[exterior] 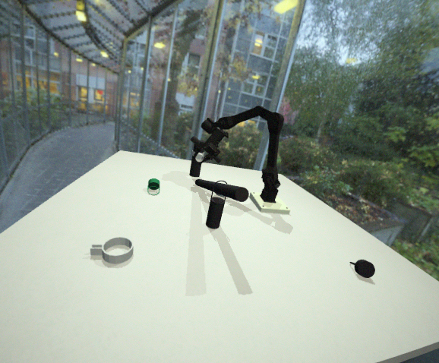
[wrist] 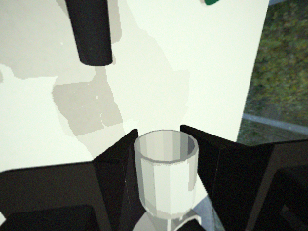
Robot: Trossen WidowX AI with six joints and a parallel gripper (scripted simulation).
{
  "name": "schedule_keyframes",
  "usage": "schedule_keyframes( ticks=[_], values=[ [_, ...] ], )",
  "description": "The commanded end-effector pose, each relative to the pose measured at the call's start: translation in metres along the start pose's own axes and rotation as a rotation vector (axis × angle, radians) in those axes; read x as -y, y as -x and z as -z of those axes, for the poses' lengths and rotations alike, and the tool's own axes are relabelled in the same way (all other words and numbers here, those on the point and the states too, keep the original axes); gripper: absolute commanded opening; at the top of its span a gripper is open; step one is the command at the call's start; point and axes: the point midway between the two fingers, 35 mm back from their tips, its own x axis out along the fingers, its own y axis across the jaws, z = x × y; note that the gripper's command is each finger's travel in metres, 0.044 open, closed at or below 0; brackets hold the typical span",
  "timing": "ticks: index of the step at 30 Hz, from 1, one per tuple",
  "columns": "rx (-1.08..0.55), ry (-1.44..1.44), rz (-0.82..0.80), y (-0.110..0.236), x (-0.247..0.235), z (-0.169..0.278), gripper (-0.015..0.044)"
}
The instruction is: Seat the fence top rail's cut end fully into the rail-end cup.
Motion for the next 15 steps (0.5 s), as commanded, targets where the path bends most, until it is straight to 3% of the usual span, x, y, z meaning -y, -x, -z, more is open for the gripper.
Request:
schedule_keyframes(
  ticks=[1, 15],
  values=[
    [0.017, 0.031, 0.001, 0.0020, -0.0029, 0.0006, 0.0000],
    [0.014, 0.025, 0.001, 0.0017, -0.0023, 0.0006, 0.0000]
  ],
)
